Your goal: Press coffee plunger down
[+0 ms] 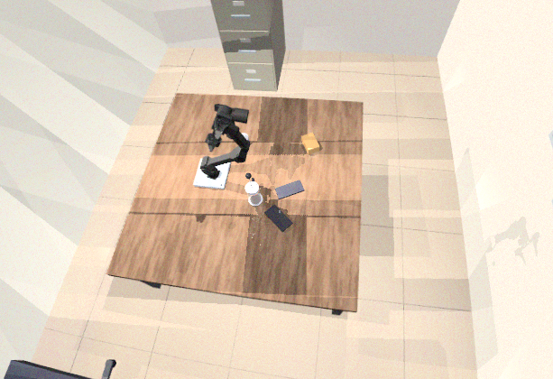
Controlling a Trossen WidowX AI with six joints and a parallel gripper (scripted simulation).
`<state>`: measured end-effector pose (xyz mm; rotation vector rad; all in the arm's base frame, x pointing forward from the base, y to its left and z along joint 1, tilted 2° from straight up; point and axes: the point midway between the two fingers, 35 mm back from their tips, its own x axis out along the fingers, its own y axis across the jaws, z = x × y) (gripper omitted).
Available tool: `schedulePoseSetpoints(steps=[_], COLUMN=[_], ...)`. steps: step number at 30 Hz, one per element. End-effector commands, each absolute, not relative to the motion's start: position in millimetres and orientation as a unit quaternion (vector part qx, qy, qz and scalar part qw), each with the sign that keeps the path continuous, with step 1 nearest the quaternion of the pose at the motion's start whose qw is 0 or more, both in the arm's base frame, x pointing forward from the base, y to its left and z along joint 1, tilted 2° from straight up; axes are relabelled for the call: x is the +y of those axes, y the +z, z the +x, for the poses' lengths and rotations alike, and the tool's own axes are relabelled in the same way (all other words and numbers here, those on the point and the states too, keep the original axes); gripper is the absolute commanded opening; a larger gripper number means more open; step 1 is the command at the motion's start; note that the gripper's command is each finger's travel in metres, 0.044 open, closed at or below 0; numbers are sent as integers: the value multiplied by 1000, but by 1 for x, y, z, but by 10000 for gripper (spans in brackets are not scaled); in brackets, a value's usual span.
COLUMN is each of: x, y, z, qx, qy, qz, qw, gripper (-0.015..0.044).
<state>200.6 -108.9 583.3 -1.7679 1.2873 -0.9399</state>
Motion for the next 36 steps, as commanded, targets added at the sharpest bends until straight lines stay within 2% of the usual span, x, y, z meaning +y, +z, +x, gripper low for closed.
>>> schedulePoseSetpoints(steps=[1, 2, 10, 23, 30, 36], x=[-109, -108, -84, -44, -62, -96], y=[584, 585, 605, 634, 625, 602], z=[200, 200, 192, 124, 92, 90], qx=[501, 496, 404, 73, -53, -108], qy=[-368, -371, -417, -501, -485, -434], qz=[-691, -692, -714, -614, -485, -355], qw=[370, 371, 392, 606, 726, 821], gripper=[426, 440, 440, 440, 440, 440])
